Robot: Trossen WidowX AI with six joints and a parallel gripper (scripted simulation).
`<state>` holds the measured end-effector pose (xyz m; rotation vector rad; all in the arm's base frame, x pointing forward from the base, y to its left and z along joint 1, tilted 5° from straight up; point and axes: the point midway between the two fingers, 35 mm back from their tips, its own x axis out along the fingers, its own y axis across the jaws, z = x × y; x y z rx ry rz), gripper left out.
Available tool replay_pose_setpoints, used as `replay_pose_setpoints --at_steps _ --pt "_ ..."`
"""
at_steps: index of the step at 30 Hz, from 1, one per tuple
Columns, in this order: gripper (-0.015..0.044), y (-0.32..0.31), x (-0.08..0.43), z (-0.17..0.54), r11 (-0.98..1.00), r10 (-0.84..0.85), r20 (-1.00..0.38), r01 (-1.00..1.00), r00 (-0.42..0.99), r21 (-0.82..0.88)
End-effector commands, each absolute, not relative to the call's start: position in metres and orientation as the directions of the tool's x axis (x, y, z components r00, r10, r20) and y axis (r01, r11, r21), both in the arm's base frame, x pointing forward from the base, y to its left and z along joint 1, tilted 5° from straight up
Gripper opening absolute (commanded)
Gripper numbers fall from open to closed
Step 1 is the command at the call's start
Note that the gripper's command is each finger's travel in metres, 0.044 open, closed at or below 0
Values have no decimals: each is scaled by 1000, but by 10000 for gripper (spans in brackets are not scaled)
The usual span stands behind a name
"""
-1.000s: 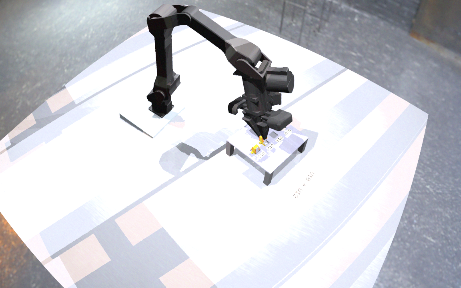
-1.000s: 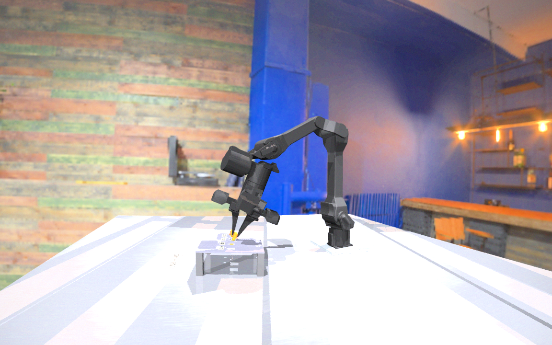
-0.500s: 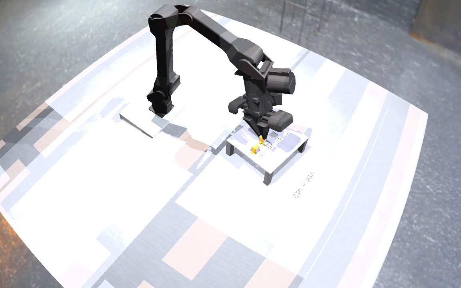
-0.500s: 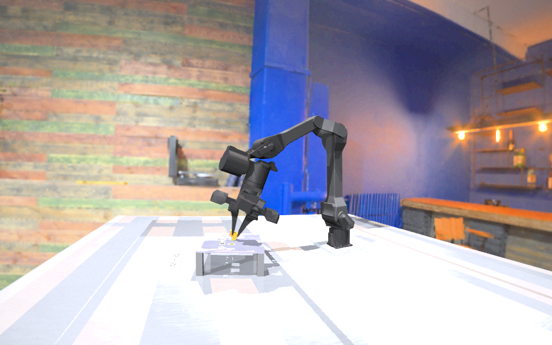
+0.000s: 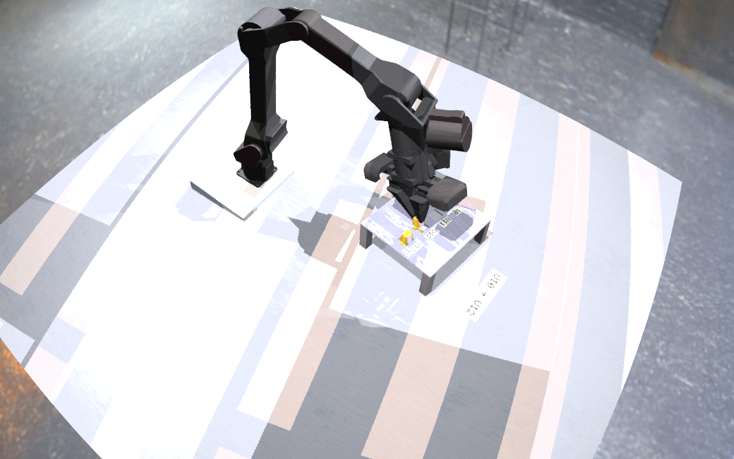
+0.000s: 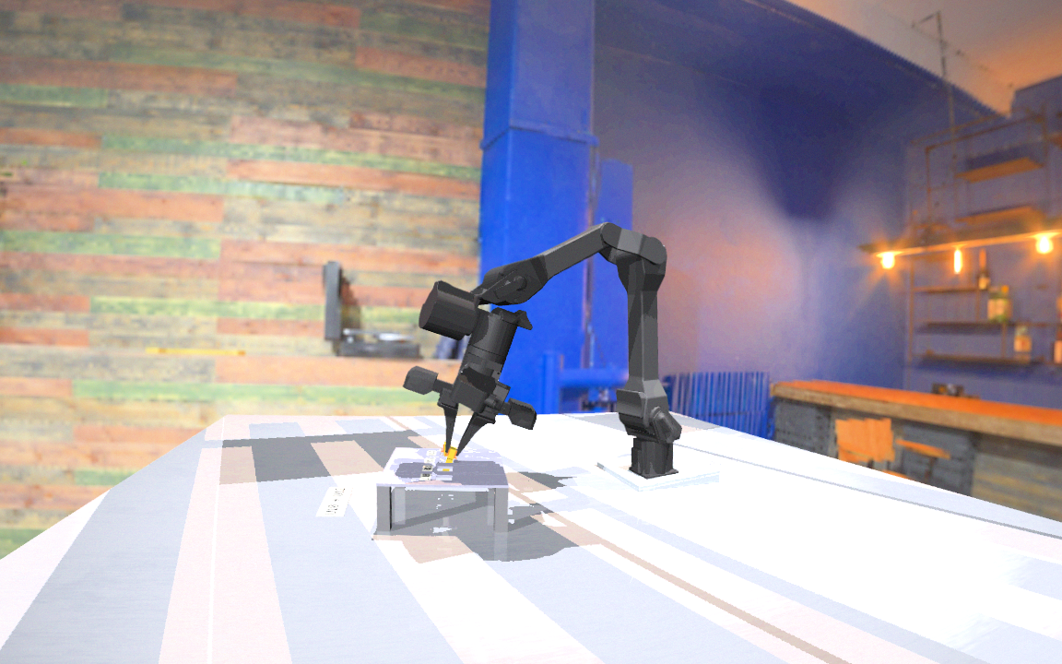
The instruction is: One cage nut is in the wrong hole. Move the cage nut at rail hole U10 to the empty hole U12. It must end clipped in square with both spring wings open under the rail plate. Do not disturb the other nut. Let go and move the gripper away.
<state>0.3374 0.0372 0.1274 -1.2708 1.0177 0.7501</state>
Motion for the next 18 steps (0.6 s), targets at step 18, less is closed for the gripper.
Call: replay_pose_setpoints --at_steps 18 --pt "31 38 340 129 173 -74 -926 -910 370 -378"
